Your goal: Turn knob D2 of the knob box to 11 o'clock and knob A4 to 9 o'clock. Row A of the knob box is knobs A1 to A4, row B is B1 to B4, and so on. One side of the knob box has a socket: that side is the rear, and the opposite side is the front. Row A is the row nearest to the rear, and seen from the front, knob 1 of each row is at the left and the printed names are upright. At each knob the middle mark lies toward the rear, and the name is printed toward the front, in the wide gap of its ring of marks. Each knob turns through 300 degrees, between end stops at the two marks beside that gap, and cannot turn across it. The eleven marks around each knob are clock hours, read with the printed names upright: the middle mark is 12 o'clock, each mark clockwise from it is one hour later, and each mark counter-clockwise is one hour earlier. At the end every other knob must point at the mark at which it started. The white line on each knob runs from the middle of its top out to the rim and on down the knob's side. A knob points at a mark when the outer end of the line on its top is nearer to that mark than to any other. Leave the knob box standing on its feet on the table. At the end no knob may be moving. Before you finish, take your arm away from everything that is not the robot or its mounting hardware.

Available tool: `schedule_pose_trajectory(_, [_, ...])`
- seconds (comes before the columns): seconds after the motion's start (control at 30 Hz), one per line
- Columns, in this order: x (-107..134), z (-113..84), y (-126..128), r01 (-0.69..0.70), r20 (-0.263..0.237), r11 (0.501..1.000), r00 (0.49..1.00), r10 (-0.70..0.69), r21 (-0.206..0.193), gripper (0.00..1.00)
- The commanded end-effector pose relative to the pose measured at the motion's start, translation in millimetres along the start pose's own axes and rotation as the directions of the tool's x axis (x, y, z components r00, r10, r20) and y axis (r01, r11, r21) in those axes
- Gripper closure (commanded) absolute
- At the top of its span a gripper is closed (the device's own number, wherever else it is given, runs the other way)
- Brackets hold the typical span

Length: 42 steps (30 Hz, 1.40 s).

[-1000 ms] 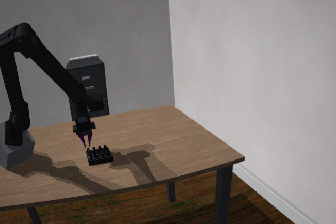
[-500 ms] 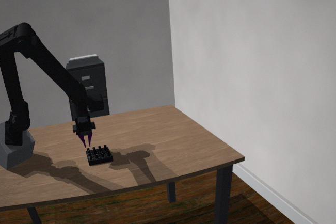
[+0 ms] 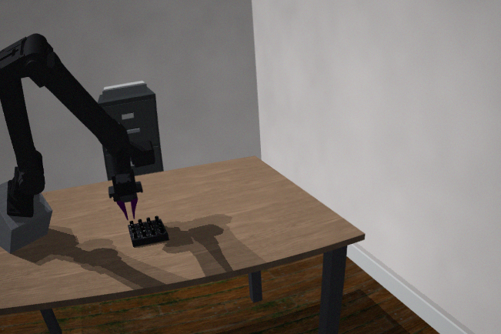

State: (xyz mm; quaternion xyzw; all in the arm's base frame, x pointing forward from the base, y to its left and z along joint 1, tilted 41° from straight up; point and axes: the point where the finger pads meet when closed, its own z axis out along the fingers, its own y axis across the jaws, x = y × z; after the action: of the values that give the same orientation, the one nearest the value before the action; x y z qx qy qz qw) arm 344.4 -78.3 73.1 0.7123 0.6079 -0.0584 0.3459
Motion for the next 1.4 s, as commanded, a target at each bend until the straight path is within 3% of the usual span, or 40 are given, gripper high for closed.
schedule_pose_trajectory(0.0, [3,0.6,2,-0.008,0.001,1.0,1.0,0.008,-0.01,0.82])
schedule_pose_trajectory(0.43, [-1,11.5,-2,0.001,0.005,1.0,1.0,-0.001,0.004,0.82])
schedule_pose_trajectory(0.47, [4,7.6,5,0.008,-0.003,1.0,1.0,-0.008,-0.014,0.82])
schedule_pose_trajectory(0.63, [0,15.8,-2,0.003,0.004,1.0,1.0,-0.003,0.003,0.82])
schedule_pose_trajectory(1.37, [1,14.5,2,0.003,0.001,1.0,1.0,-0.003,-0.008,0.82])
